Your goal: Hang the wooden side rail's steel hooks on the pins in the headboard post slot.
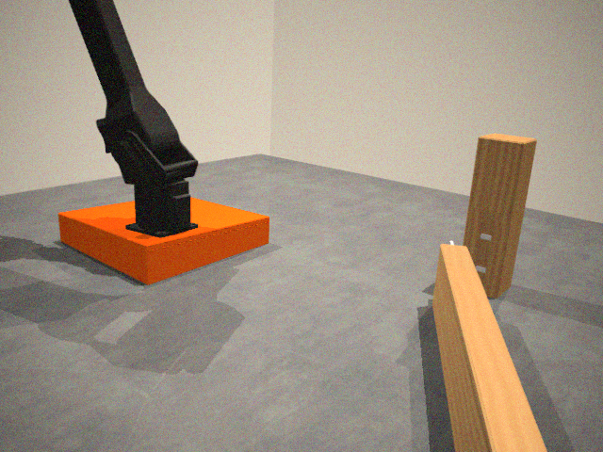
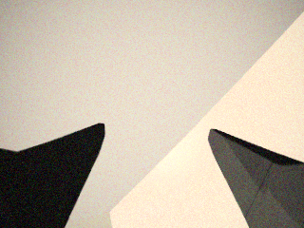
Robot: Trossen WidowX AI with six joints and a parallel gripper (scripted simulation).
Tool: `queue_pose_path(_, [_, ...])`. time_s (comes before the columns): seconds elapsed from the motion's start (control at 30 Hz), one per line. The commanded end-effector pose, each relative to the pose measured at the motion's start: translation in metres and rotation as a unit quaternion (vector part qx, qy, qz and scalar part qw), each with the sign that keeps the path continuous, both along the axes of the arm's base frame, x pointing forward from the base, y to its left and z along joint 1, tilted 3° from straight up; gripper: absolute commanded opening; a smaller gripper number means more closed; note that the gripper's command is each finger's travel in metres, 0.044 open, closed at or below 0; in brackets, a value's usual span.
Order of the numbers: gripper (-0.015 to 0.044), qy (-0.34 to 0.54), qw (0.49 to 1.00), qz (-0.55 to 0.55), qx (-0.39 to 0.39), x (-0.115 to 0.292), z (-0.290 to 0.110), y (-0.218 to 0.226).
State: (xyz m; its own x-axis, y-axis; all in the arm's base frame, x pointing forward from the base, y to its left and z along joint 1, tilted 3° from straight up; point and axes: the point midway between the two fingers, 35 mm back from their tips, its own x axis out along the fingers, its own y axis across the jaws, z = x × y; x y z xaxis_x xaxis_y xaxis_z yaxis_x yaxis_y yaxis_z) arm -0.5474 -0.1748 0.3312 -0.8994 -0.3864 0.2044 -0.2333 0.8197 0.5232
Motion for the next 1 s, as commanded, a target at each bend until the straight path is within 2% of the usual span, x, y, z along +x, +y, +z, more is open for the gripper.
queue_pose_path(0.0, [0.0426,0.0,1.0,0.0,0.003,0.0,0.0,0.0])
queue_pose_path(0.1, [0.044,0.001,0.999,0.0,0.037,0.006,-0.005,-0.009])
queue_pose_path(0.4, [0.044,0.03,0.988,0.091,0.124,0.077,-0.013,-0.114])
queue_pose_path(0.7, [0.044,0.081,0.958,0.188,0.201,0.173,-0.022,-0.201])
queue_pose_path(0.97, [0.044,0.142,0.915,0.275,0.258,0.275,-0.032,-0.257])
